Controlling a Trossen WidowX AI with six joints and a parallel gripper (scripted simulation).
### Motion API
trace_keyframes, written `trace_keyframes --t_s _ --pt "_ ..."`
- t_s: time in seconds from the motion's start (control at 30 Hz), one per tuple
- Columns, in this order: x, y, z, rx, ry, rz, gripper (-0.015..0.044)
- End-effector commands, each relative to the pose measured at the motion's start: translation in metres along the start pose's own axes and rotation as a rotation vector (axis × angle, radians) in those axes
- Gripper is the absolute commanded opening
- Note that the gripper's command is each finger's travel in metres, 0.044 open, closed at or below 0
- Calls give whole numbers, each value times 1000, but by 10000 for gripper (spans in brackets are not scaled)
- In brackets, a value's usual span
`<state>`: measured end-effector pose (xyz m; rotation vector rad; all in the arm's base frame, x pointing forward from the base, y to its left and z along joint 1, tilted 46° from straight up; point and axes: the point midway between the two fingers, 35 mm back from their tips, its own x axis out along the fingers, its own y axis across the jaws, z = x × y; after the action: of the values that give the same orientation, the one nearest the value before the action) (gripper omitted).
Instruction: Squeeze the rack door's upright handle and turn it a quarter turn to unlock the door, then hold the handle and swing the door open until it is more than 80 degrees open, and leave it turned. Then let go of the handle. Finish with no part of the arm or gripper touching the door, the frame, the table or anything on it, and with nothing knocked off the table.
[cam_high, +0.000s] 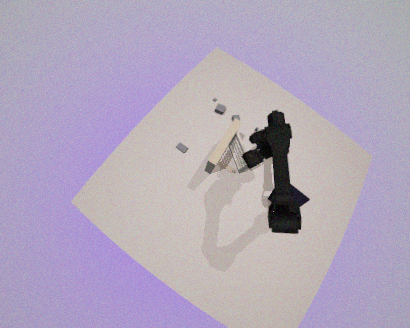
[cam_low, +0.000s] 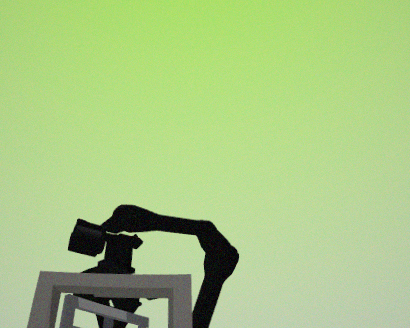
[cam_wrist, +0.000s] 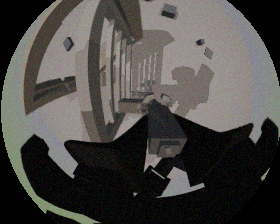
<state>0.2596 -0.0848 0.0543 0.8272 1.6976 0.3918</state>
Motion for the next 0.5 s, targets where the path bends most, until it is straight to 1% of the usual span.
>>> trace_keyframes --t_s 0.0,0.47 --pt "0 -6 2 -75 -2 -1 23" --pt "0 -37 14 -310 -3 -4 23"
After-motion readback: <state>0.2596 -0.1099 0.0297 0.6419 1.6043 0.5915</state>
